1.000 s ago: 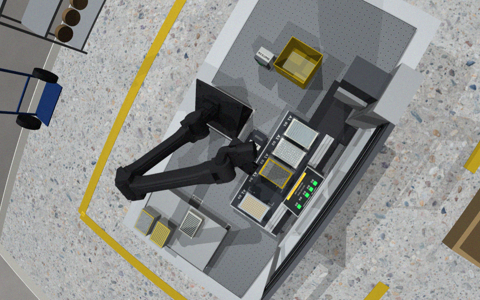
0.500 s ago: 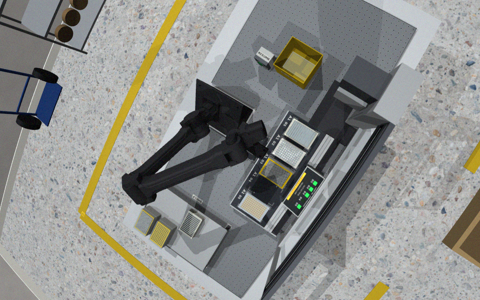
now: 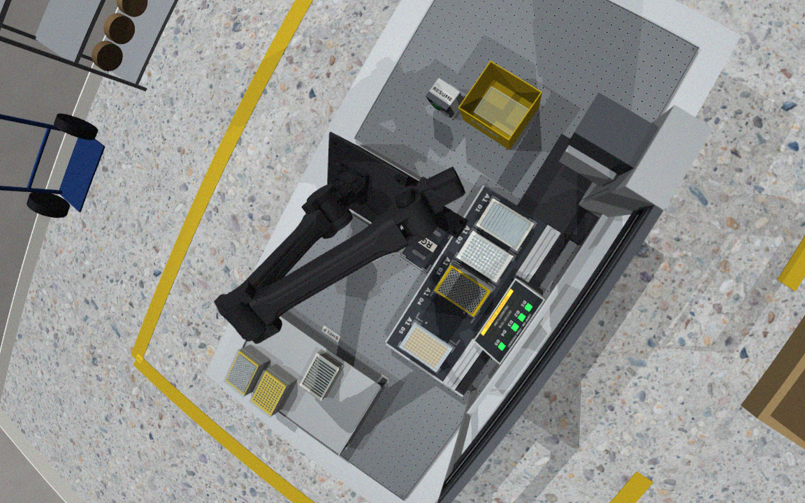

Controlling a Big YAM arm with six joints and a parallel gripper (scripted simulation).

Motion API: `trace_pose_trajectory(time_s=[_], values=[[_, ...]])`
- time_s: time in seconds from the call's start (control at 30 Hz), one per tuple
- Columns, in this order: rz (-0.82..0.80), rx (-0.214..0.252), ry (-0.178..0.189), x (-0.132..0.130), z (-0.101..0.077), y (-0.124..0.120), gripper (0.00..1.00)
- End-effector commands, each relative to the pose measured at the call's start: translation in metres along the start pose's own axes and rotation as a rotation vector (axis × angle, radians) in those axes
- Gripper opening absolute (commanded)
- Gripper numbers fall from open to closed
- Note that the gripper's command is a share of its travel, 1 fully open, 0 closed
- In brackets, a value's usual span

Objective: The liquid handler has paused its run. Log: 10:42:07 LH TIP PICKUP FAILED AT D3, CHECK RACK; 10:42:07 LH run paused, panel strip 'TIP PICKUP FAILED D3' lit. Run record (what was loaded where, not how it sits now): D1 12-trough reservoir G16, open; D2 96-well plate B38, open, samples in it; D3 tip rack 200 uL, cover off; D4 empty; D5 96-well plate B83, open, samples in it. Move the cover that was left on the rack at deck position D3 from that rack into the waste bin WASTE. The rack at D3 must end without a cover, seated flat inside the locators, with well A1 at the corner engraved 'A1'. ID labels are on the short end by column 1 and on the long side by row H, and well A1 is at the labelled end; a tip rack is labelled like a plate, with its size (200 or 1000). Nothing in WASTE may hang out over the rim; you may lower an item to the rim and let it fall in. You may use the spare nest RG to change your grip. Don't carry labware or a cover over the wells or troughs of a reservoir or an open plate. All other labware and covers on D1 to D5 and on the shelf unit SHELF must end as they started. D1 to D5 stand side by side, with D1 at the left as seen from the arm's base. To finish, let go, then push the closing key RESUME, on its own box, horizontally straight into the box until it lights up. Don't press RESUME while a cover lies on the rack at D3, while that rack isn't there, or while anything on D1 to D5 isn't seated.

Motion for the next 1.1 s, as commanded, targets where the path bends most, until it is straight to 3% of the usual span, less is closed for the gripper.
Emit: trace_pose_trajectory(time_s=[0.0, 0.5, 0.77, 1.07], values=[[0.050, -0.053, 0.041, 0.014, -0.020, 0.016, 0.00], [0.050, -0.051, 0.045, 0.085, -0.020, 0.026, 0.00], [0.051, -0.046, 0.040, 0.098, -0.017, 0.028, 0.00], [0.119, -0.048, 0.049, 0.146, -0.020, 0.034, 0.00]])
Point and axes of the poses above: the point where the finger pads meet when closed, its own z axis out along the fingers, its own x axis across the jaws, y = z × x, the point moved 9 cm from there along -z, back along the fingers, and after that the axes turned 10 degrees about -z, right-handed, at the moved point
